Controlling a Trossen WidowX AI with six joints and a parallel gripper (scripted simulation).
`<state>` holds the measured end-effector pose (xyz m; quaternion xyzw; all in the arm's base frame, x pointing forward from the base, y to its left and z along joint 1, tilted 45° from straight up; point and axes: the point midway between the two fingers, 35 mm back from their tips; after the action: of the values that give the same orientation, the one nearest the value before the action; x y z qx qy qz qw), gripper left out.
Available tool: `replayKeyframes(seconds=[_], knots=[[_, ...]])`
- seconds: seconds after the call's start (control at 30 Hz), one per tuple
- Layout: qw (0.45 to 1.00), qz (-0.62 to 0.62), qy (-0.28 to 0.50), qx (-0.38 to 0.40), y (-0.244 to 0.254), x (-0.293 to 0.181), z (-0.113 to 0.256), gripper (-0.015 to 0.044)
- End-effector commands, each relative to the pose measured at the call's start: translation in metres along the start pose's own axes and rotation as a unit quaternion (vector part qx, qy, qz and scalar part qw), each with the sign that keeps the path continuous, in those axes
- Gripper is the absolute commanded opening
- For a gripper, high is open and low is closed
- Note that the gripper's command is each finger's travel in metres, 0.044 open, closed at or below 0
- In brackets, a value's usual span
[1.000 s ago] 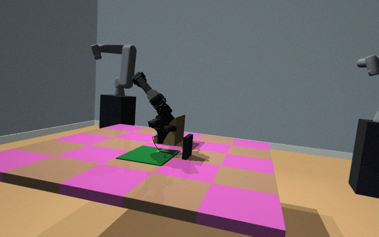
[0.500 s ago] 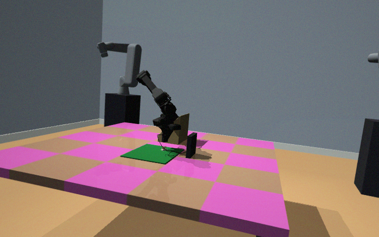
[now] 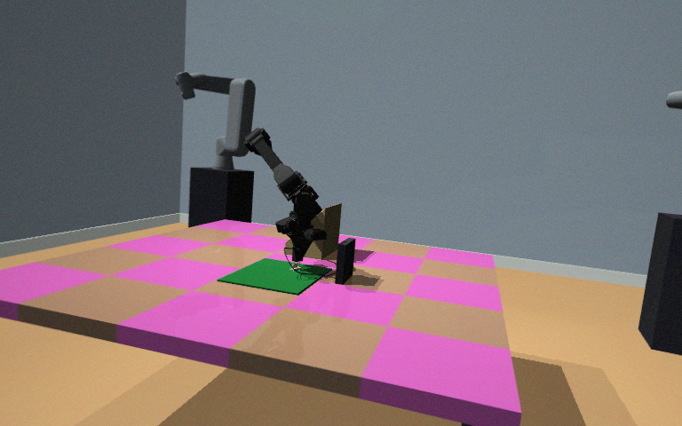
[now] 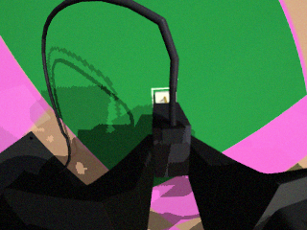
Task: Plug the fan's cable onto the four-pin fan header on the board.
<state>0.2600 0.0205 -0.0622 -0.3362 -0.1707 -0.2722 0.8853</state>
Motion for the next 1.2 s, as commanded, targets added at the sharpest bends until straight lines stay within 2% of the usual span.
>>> replayKeyframes(seconds=[0.0,1.17], knots=[[1.0,0.003,-0.003,-0.001,-0.0004,0.0014,-0.001,0.0],[1.0,0.005,-0.003,-0.001,-0.0006,0.0029,-0.0051,0.0]])
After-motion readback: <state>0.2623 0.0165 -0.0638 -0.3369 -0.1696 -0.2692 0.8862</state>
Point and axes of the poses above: the point midway between the two fingers, 35 mm back from their tips, its own z axis back along the fingers, its own y axis across the jaws, x = y × z, and after that the axes turned 11 degrees about -z, right-handed
